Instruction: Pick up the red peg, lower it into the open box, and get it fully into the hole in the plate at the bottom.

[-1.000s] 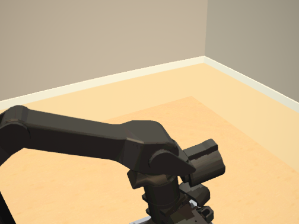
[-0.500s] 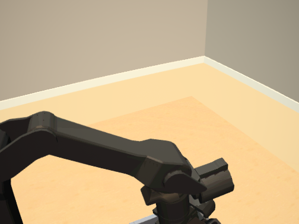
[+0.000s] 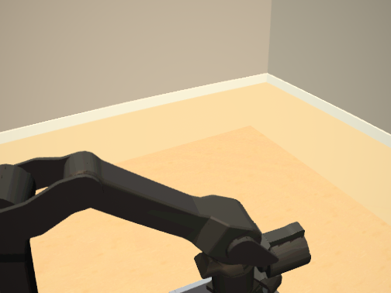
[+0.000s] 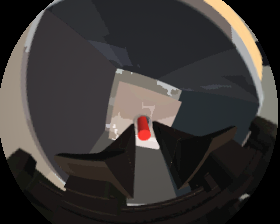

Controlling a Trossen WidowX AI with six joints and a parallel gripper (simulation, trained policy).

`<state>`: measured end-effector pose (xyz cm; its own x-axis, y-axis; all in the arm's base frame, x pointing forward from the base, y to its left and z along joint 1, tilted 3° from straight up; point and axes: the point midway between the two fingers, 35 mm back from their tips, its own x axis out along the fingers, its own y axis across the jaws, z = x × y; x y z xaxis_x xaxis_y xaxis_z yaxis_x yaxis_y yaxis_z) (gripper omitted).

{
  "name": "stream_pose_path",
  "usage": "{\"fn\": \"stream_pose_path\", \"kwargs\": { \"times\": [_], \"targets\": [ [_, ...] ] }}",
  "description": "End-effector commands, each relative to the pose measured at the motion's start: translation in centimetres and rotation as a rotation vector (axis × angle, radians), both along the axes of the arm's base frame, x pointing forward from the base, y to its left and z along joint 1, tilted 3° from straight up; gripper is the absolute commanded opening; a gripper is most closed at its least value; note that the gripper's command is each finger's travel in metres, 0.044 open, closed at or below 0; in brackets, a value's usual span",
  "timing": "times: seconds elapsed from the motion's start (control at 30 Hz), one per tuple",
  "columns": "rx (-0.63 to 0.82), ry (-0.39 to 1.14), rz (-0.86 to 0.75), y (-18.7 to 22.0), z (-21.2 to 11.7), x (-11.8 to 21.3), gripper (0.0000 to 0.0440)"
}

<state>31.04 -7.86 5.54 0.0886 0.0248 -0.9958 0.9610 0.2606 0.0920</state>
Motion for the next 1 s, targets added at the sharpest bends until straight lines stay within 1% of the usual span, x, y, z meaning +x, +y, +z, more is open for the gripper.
{"fn": "stream_pose_path", "kwargs": {
  "times": [0.0, 0.33, 0.97],
  "targets": [
    [0.028, -0.002, 0.001, 0.0, 0.3, 0.3, 0.0144],
    [0.127, -0.042, -0.022, -0.5, 3.0, 1.2, 0.0192],
    [0.269, -0.204, -0.010, -1.5, 9.0, 3.4, 0.0239]
  ]
}}
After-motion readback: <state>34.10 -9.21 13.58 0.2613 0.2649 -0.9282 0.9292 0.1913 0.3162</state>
